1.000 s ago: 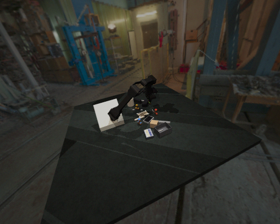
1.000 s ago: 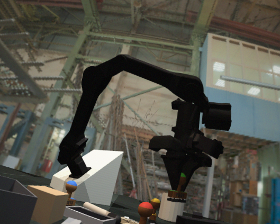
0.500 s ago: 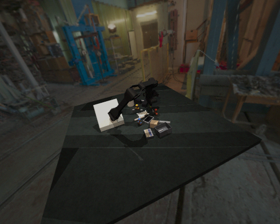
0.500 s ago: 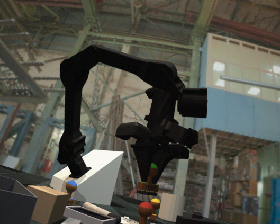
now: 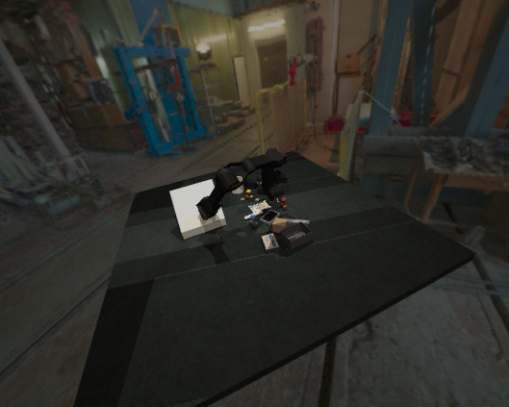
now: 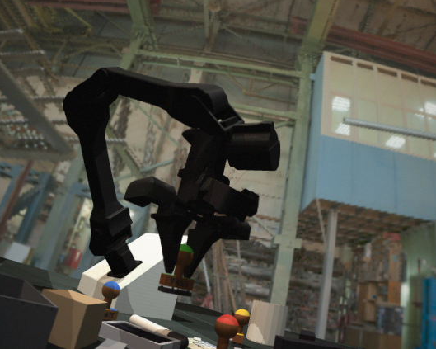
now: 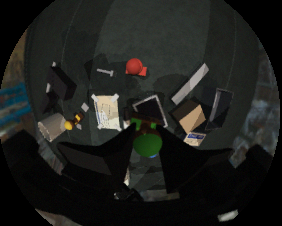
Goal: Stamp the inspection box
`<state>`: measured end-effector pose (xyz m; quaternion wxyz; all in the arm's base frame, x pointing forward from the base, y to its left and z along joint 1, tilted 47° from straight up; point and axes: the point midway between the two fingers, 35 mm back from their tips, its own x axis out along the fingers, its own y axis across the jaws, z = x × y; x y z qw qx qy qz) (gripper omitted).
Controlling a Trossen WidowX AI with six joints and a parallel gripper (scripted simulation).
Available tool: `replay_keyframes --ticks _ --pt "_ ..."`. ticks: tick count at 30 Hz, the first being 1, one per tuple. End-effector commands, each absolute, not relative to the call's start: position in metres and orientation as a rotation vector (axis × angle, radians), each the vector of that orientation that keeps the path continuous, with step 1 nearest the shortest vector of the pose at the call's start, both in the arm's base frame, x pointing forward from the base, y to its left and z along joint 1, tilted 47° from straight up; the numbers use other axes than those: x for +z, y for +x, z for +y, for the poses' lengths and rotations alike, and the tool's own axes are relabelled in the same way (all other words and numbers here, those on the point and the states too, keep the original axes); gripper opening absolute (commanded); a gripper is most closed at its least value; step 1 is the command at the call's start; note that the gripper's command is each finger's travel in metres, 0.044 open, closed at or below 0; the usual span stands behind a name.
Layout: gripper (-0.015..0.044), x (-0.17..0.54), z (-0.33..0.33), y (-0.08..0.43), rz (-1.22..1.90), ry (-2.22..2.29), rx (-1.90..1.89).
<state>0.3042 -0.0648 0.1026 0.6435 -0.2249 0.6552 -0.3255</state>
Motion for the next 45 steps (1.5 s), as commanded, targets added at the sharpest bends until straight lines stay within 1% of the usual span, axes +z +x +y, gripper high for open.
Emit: replay_keyframes --ticks 1,5,45 --pt "0.0 0.109 -0.073 0.291 1.494 -0.518 -0.744" --pt "0.0 0.113 -0.078 0.282 1.495 -0.519 -0.746" --pt "0.0 0.095 -0.096 0.282 1.487 -0.535 -0.764"
